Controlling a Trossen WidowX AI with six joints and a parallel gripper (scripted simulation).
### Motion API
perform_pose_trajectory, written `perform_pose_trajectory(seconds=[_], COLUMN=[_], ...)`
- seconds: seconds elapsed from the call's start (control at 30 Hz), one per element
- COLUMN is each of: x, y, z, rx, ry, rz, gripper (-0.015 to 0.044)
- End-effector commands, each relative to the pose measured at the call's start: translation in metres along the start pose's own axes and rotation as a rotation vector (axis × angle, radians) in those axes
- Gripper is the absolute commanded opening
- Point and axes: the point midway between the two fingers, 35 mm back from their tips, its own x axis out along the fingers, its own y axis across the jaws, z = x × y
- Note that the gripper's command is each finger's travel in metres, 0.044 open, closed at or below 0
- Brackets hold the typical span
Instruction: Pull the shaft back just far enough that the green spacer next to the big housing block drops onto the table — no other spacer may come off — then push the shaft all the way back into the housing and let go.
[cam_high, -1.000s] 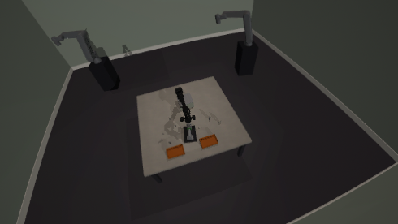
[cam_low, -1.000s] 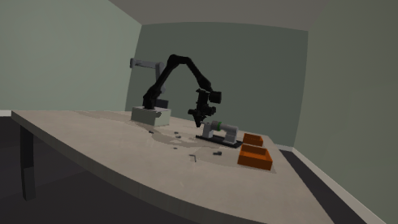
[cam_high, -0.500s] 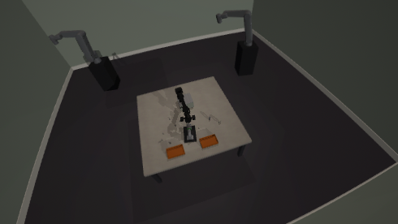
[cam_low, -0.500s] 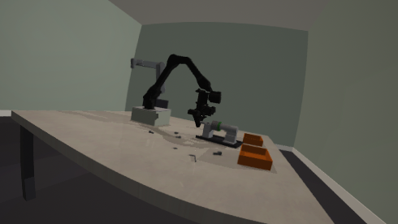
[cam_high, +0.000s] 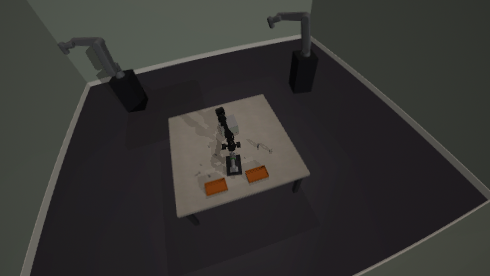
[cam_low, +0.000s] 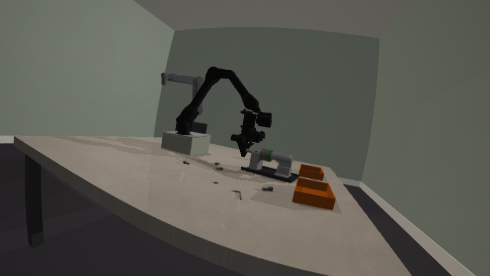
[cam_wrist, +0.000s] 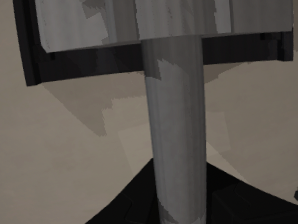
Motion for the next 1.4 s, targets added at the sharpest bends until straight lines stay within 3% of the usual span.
perform_pose_trajectory(seconds=[0.0,1.37], x=[-0.0003,-0.0002], y=[-0.0001,-0.0001], z=[-0.0011,-0.0062], rx=[0.002,0.002], ry=[0.002,0.002], rz=[-0.001,-0.001], gripper=[0.0000,0.0000])
